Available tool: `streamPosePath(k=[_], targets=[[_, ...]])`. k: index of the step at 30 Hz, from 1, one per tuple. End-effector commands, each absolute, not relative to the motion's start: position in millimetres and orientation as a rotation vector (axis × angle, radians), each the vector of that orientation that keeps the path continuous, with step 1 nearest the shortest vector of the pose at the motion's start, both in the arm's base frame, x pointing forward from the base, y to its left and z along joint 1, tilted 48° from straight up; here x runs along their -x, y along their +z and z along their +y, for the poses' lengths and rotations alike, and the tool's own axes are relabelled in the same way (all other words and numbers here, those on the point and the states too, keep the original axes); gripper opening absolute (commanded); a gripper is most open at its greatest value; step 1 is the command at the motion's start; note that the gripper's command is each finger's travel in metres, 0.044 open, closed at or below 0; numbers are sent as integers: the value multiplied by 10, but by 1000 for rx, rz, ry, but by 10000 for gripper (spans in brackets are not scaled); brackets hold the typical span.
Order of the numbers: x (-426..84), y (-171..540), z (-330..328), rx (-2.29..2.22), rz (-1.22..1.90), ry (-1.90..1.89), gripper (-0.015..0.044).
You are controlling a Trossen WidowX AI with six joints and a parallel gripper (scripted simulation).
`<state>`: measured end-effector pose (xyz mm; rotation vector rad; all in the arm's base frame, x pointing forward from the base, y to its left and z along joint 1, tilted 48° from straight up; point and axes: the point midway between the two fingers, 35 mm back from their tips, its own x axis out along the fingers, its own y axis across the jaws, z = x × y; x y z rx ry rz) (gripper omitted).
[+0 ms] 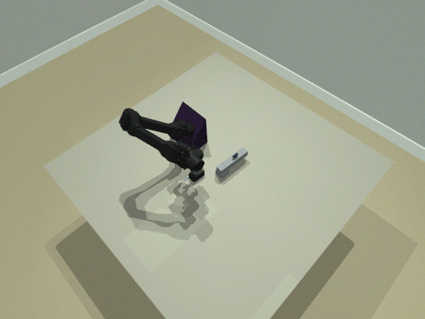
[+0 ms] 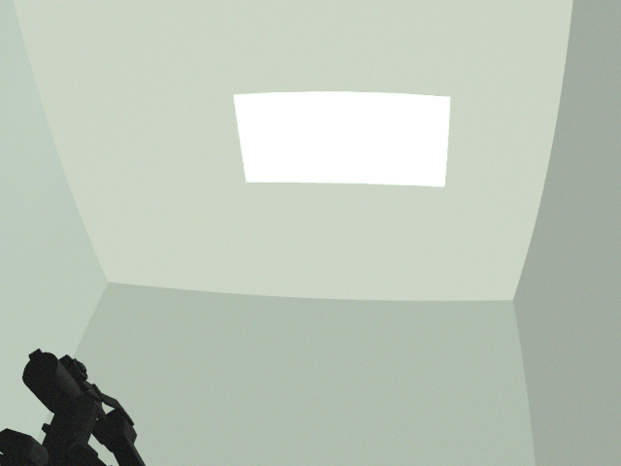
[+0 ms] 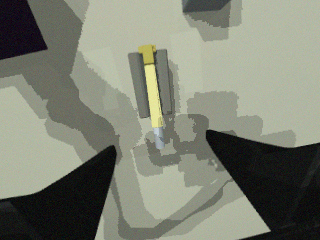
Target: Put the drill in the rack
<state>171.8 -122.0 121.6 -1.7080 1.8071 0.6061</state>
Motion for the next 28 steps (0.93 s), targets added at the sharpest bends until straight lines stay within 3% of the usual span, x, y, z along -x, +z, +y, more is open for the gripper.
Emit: streamPosePath(k=[1, 8, 28], targets=[[-1716, 1317, -1133, 1708, 1811, 601, 440], [-1849, 1478, -1257, 1609, 1727, 266, 440], [-1888, 2071, -2519, 538, 1258, -905, 440]])
